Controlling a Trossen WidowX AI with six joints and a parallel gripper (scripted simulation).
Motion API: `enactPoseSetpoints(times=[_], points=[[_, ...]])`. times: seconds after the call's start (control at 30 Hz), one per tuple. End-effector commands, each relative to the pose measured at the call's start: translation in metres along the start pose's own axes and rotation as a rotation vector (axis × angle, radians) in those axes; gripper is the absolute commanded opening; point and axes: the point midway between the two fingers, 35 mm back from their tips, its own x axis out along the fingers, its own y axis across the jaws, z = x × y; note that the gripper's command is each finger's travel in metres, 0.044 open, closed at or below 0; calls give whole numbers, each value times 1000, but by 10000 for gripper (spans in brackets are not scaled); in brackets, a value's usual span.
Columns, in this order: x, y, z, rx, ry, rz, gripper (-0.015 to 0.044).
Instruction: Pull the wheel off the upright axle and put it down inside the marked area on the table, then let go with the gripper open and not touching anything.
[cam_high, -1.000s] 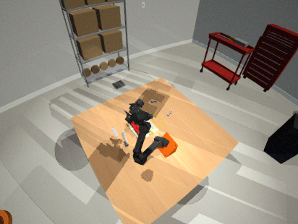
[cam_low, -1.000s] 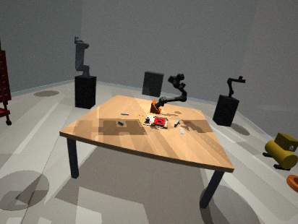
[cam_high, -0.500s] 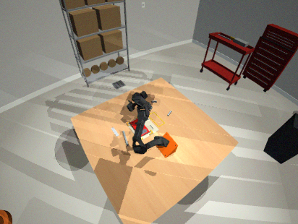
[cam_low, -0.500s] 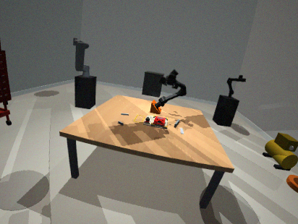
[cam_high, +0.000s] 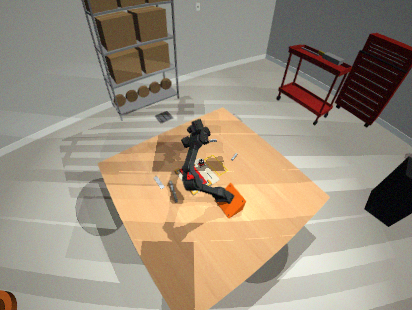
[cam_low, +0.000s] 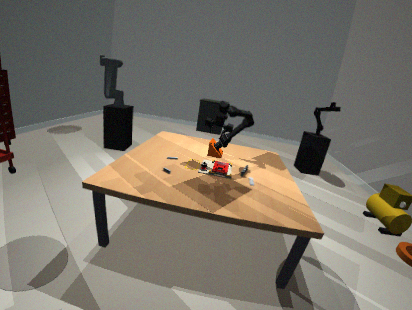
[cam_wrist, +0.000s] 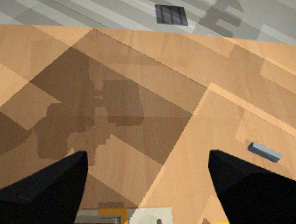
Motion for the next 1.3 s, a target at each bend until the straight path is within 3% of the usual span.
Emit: enactPoseSetpoints(times=[0.0, 0.43, 1.07, 1.27], points=[[38, -17, -34, 18, 228, -11, 300], [88, -24, -130, 2, 821, 97, 300], [94, -35, -128, 1, 829, 99, 300], [110, -33, -143, 1, 828, 99, 300]])
